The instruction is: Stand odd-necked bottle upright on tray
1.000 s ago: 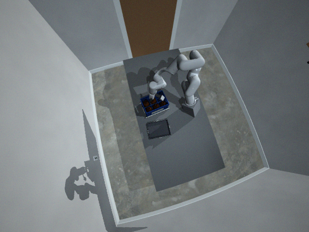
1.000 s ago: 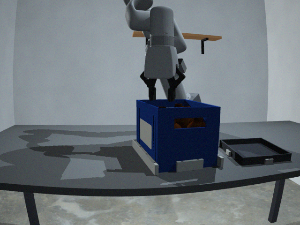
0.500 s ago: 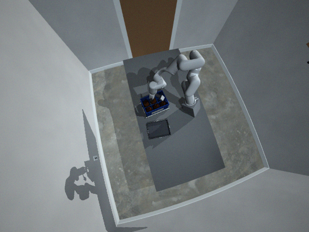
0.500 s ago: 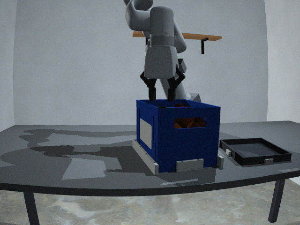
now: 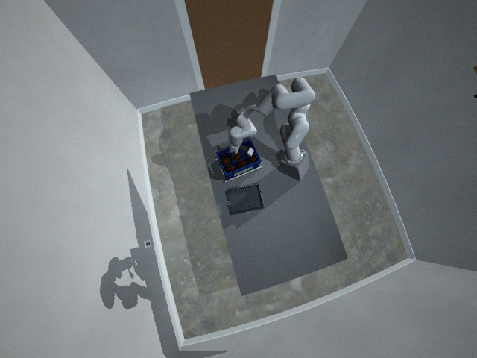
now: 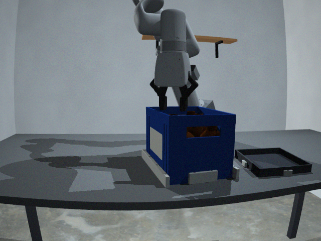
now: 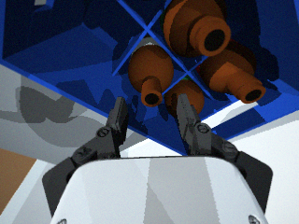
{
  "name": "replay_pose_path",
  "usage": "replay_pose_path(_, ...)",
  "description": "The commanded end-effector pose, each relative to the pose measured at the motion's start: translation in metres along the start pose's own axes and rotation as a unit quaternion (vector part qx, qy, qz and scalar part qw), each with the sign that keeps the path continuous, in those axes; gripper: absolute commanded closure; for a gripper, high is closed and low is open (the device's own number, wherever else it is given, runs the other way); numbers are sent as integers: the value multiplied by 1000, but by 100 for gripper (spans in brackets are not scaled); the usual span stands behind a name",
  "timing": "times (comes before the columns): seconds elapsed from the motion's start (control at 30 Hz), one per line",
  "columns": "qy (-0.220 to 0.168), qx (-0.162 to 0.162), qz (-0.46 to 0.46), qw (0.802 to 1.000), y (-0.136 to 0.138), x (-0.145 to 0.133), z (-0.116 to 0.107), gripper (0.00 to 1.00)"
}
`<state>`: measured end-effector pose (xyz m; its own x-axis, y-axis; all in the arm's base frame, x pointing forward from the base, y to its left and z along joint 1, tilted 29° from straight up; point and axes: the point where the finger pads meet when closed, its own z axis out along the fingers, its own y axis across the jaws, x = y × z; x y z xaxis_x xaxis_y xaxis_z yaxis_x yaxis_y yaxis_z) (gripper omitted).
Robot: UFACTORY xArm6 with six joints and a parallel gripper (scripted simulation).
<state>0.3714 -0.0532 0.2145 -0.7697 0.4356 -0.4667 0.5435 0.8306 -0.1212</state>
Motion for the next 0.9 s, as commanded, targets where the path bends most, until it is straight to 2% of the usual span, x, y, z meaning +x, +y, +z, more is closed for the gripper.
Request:
replay_pose_path(0.0,-2,-1,0,1000,1,-1,1,35)
replay_pose_path(0.87,-2,-1,0,1000,1,-2,28,35)
